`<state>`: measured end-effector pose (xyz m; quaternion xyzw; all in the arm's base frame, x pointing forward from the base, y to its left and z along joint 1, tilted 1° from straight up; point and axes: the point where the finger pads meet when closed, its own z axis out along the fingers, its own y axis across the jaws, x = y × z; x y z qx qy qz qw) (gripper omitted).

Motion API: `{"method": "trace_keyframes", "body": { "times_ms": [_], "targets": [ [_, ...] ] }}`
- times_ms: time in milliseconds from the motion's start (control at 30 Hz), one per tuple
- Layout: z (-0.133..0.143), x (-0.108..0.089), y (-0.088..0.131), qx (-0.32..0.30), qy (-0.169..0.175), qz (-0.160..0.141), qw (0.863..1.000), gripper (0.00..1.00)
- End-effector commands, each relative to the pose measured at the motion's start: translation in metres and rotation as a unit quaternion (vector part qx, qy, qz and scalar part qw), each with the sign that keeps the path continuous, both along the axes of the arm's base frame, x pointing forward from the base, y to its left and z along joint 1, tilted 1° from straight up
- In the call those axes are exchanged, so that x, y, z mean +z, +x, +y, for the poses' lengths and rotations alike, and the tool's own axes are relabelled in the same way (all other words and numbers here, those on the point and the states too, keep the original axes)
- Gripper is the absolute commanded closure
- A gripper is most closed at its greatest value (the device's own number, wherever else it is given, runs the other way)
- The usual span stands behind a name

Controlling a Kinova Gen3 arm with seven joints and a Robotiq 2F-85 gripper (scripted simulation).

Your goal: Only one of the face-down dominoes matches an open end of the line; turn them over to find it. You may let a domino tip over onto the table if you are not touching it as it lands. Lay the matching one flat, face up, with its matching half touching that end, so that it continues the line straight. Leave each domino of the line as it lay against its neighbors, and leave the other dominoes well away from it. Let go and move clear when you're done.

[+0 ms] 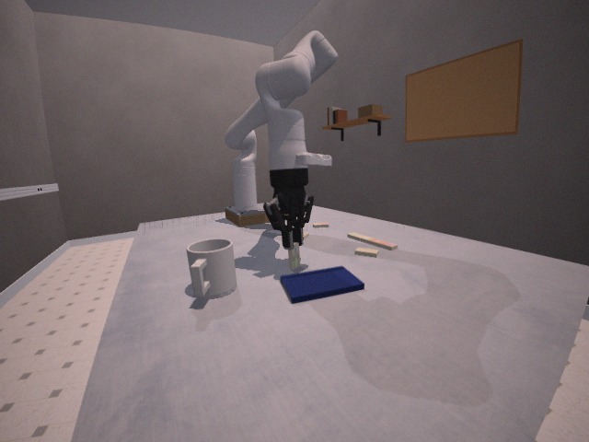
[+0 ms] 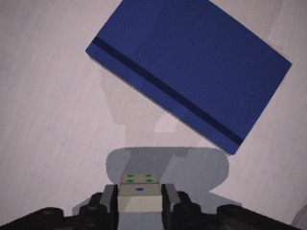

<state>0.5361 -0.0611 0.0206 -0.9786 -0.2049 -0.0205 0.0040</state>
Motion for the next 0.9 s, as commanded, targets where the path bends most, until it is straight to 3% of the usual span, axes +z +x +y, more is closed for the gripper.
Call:
{"method": "trace_keyframes", "body": {
  "times_ms": [0, 867],
  "targets": [
    [-0.0002, 0.0009, 0.0002, 0.000, 0.001, -0.004, 1.000, 0.67],
    [-0.0012, 0.0009, -0.0022, 0.000, 0.010, -0.023, 1.000, 0.67]
  ]
}}
